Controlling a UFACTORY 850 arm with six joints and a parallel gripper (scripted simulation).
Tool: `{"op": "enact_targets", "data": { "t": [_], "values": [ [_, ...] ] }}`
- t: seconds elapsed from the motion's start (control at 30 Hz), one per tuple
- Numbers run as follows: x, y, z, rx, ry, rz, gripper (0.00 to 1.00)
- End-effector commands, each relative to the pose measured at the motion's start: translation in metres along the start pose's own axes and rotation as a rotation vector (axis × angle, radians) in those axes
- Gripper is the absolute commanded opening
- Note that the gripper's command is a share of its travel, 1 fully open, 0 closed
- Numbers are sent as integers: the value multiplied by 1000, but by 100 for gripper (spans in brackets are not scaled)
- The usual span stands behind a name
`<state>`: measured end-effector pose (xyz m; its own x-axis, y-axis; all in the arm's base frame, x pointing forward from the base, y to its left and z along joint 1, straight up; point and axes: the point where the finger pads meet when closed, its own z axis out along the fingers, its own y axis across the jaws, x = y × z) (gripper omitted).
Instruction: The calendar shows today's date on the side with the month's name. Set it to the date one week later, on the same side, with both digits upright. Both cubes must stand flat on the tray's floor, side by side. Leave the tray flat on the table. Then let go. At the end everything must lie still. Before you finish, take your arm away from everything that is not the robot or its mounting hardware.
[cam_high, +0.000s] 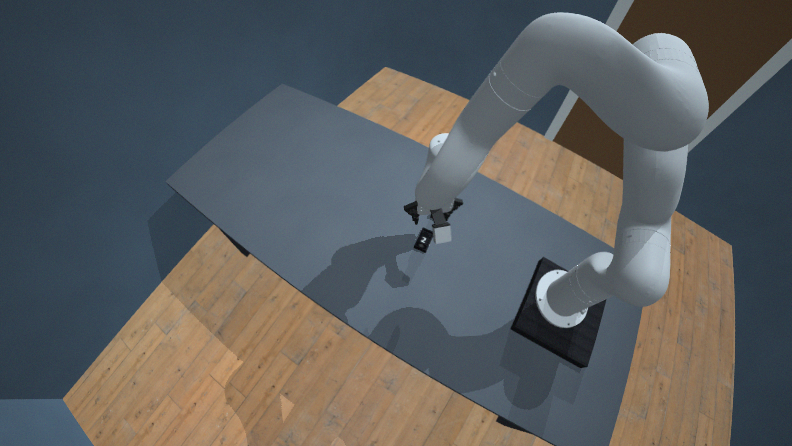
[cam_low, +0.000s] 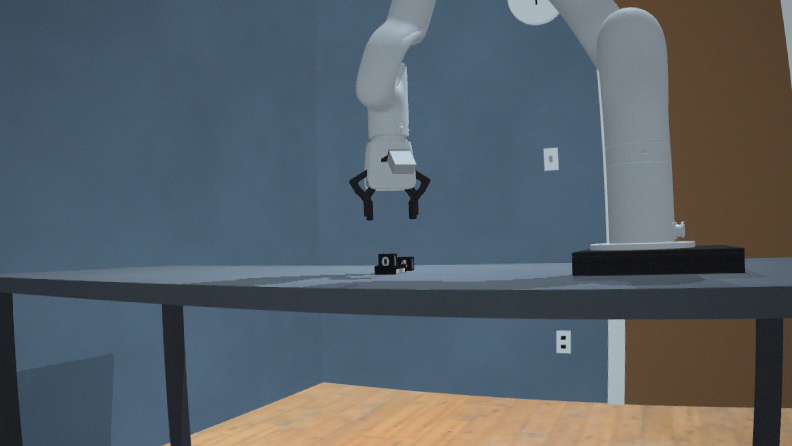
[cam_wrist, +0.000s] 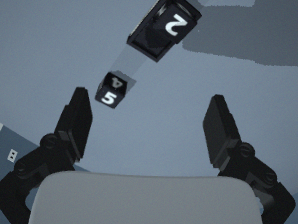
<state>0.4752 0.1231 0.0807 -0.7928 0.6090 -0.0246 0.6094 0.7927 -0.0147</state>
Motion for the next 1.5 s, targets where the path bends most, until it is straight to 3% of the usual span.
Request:
{"op": "enact_targets", "data": {
  "t": [0.0, 0.9, 1.4, 1.43, 1.47],
  "values": [
    [4, 4, -1, -18, 25, -158, 100],
    [28, 16, -1, -26, 18, -845, 100],
    [33, 18, -1, -28, 16, -993, 100],
    [33, 18, -1, -28, 16, -993, 47],
    [33, 18, -1, -28, 16, -993, 47]
  ]
}}
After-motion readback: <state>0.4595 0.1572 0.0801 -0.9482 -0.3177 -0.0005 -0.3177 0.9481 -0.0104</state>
